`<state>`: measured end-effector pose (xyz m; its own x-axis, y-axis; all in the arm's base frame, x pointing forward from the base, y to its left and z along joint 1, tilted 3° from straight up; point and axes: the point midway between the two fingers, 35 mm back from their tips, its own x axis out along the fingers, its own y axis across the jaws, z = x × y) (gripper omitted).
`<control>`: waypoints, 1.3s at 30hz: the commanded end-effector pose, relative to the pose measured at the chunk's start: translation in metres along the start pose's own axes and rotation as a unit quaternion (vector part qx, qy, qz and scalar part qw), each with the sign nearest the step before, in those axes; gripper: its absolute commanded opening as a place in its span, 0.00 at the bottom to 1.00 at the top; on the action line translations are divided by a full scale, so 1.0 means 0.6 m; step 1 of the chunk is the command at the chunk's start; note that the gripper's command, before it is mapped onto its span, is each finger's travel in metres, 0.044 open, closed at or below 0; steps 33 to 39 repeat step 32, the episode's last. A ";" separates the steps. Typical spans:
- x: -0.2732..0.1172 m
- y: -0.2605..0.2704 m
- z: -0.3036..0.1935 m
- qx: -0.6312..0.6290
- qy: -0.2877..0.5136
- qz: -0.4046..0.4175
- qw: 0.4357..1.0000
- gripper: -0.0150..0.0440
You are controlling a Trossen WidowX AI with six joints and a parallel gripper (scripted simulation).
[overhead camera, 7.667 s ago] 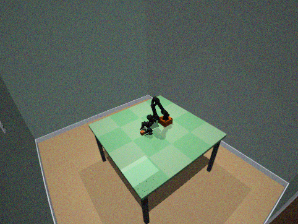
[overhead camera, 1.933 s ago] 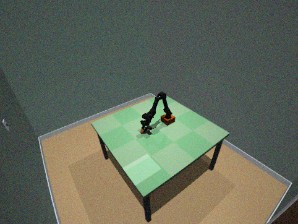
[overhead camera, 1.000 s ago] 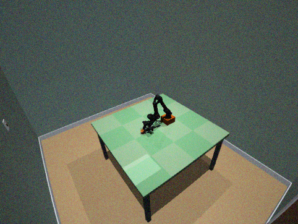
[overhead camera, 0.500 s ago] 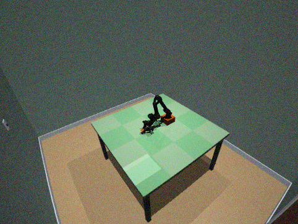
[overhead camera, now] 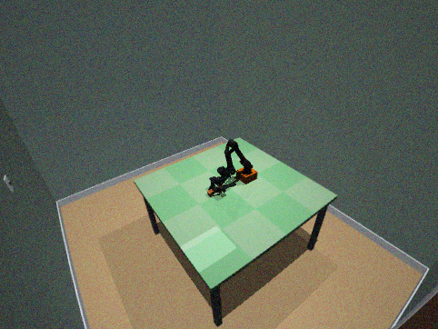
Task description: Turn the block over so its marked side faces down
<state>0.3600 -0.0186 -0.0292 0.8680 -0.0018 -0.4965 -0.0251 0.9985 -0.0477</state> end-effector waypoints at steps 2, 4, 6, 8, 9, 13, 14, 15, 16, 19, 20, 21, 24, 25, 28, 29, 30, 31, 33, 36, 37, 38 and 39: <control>0.000 0.001 0.001 -0.002 -0.001 0.002 1.000 0.88; 0.000 0.001 0.001 -0.002 -0.001 0.002 1.000 0.97; 0.000 0.001 0.001 -0.002 -0.001 0.002 1.000 1.00; 0.000 0.001 0.001 -0.002 -0.001 0.002 1.000 1.00; 0.000 0.001 0.001 -0.002 -0.001 0.002 1.000 1.00; 0.000 0.001 0.001 -0.002 -0.001 0.002 1.000 1.00; 0.000 0.001 0.001 -0.002 -0.001 0.002 1.000 1.00; 0.000 0.001 0.001 -0.002 -0.001 0.002 1.000 1.00; 0.000 0.001 0.001 -0.002 -0.001 0.002 1.000 1.00; 0.000 0.001 0.001 -0.002 -0.001 0.002 1.000 1.00; 0.000 0.001 0.001 -0.002 -0.001 0.002 1.000 1.00; 0.000 0.001 0.001 -0.002 -0.001 0.002 1.000 1.00; 0.000 0.001 0.001 -0.002 -0.001 0.002 1.000 1.00; 0.000 0.001 0.001 -0.002 -0.001 0.002 1.000 1.00; 0.000 0.001 0.001 -0.002 -0.001 0.002 1.000 1.00; 0.000 0.001 0.001 -0.002 -0.001 0.002 1.000 1.00; 0.000 0.001 0.001 -0.002 -0.001 0.002 1.000 1.00; 0.000 0.001 0.001 -0.002 -0.001 0.002 1.000 1.00; 0.000 0.001 0.001 -0.002 -0.001 0.002 1.000 1.00; 0.000 0.001 0.001 -0.002 -0.001 0.002 1.000 1.00; 0.000 0.001 0.001 -0.002 -0.001 0.002 1.000 1.00; 0.000 0.001 0.001 -0.002 -0.001 0.002 1.000 1.00; 0.000 0.001 0.001 -0.002 -0.001 0.002 1.000 1.00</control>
